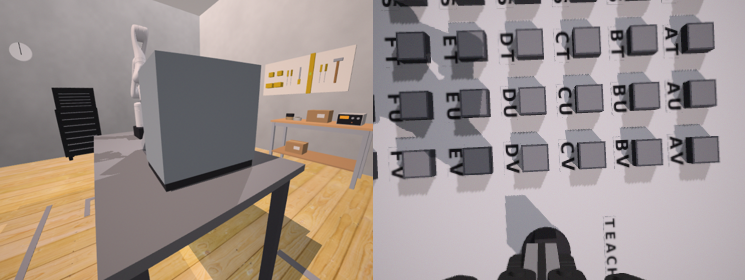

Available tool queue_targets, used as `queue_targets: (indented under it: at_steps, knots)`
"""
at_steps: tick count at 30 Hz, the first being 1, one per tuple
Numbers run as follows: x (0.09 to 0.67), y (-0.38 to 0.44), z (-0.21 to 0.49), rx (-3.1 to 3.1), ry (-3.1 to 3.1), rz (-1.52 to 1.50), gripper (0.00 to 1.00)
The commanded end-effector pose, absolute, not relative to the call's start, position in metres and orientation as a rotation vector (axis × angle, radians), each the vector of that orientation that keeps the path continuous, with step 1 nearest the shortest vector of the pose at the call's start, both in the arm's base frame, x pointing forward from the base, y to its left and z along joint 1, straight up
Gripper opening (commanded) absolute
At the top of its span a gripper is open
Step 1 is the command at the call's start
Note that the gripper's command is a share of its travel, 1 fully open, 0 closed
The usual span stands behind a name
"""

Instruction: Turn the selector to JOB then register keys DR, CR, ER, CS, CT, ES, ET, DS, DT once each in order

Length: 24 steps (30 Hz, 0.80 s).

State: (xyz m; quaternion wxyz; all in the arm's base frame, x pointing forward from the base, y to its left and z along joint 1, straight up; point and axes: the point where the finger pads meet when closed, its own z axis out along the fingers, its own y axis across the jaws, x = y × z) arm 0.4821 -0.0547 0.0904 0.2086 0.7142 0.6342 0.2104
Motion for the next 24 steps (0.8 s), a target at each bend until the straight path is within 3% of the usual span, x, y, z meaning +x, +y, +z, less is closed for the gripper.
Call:
queue_targets:
  at_steps: [1, 24]
  knots:
    - [0.482, -0.043, 0.089, 1.985, 1.762, 0.585, 0.1]
    - [0.478, 0.132, 0.061, 1.939, 1.803, 0.57, 0.1]
